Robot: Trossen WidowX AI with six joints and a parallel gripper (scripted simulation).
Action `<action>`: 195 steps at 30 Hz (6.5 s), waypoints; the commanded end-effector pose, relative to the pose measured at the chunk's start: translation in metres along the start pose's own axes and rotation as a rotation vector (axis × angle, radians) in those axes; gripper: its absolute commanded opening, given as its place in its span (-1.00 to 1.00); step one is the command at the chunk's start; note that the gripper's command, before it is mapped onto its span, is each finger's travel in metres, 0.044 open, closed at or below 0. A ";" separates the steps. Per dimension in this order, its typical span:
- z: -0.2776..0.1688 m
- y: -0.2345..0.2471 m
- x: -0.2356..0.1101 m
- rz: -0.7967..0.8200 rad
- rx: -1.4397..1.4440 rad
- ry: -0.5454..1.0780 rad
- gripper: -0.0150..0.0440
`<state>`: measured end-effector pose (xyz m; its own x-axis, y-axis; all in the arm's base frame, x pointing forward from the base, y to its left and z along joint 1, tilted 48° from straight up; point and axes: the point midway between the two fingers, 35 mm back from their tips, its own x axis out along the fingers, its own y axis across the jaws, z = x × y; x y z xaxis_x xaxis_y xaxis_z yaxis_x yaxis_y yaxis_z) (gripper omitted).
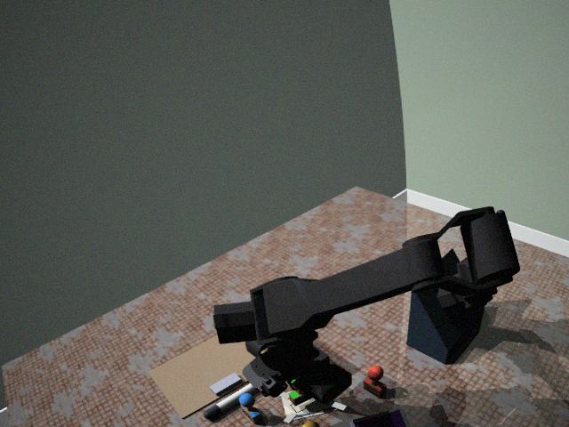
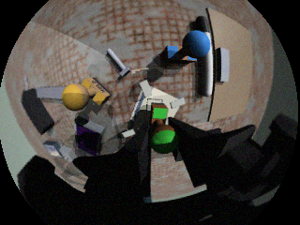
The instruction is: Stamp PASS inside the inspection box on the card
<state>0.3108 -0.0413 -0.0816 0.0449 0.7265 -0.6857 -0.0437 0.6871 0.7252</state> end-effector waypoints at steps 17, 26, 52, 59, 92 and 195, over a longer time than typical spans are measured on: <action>-0.002 0.002 0.013 0.006 0.006 0.000 -0.49; -0.002 0.002 0.014 0.006 0.006 0.000 -0.49; -0.002 0.002 0.018 0.006 0.006 0.000 -0.49; -0.002 0.002 0.018 0.006 0.006 0.000 -0.49; -0.002 0.002 0.020 0.006 0.006 0.000 -0.49; 0.022 0.151 -0.059 -0.011 0.008 -0.003 -0.49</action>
<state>0.3265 0.0035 0.0544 0.0503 0.7142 -0.6981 -0.0388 0.6999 0.7132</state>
